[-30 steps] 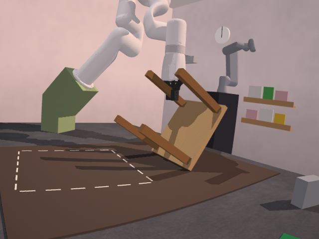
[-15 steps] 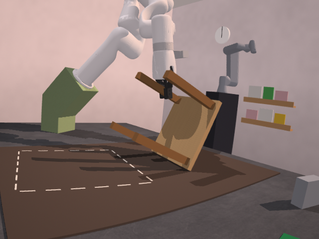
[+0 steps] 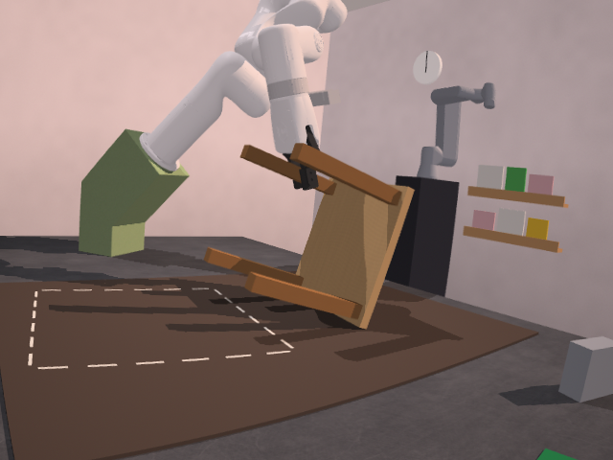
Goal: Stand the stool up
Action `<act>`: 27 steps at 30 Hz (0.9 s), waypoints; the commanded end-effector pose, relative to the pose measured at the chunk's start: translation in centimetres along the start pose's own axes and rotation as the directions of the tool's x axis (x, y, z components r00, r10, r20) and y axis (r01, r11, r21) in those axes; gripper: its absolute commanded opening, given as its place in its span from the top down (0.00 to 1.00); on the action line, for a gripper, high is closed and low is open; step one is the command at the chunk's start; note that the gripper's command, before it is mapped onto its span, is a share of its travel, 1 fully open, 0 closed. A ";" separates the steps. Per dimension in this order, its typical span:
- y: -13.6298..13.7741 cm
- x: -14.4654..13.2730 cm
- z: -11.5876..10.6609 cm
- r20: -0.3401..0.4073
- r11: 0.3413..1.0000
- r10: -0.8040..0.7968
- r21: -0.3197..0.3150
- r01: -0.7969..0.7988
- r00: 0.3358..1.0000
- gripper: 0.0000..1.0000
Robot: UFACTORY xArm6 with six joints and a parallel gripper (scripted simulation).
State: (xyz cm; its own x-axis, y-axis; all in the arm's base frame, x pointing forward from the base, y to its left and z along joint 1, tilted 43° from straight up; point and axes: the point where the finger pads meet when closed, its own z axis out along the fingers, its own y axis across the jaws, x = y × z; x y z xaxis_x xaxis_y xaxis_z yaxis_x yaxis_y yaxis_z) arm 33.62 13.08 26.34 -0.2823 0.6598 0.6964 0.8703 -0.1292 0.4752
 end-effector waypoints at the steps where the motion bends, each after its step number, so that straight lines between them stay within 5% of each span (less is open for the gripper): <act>1: 0.0 -0.8 -0.2 -0.041 1.000 -0.003 0.005 0.003 0.999 0.73; 27: 0.1 -3.5 -0.6 -0.162 1.000 -0.002 0.005 0.003 0.987 0.73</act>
State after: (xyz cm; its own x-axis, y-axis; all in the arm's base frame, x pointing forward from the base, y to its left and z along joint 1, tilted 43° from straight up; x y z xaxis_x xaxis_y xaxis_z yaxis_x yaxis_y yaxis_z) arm 34.33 10.48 24.27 -0.3419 0.5371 0.7711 0.8726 -0.1231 0.4727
